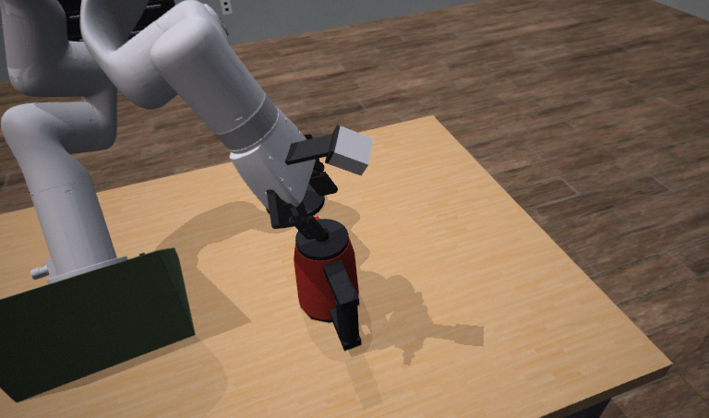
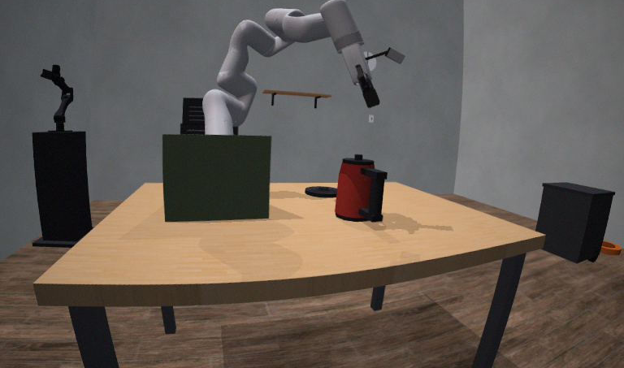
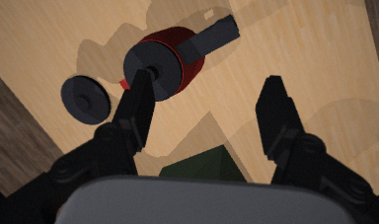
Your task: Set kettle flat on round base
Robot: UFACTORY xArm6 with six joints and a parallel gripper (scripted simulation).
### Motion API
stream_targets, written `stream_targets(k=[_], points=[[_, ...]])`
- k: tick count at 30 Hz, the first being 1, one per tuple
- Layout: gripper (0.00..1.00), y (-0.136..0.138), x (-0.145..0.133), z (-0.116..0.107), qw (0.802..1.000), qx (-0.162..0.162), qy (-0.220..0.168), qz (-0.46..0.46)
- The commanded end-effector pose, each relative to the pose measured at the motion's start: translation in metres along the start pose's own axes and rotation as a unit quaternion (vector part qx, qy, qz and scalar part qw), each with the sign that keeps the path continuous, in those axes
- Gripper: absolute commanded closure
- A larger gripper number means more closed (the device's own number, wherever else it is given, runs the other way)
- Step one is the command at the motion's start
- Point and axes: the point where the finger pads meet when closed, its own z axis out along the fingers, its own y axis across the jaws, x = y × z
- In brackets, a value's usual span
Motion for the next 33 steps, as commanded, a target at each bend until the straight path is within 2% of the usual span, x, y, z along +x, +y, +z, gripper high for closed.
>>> stream_targets(k=[1, 18, 33], points=[[0.19, -0.004, 0.002, 0.002, 0.999, -0.002, -0.016, 0.031], [0.19, -0.02, -0.002, 0.018, 0.981, -0.029, -0.076, 0.176], [0.19, -0.031, -0.008, 0.03, 0.945, -0.075, -0.117, 0.298]])
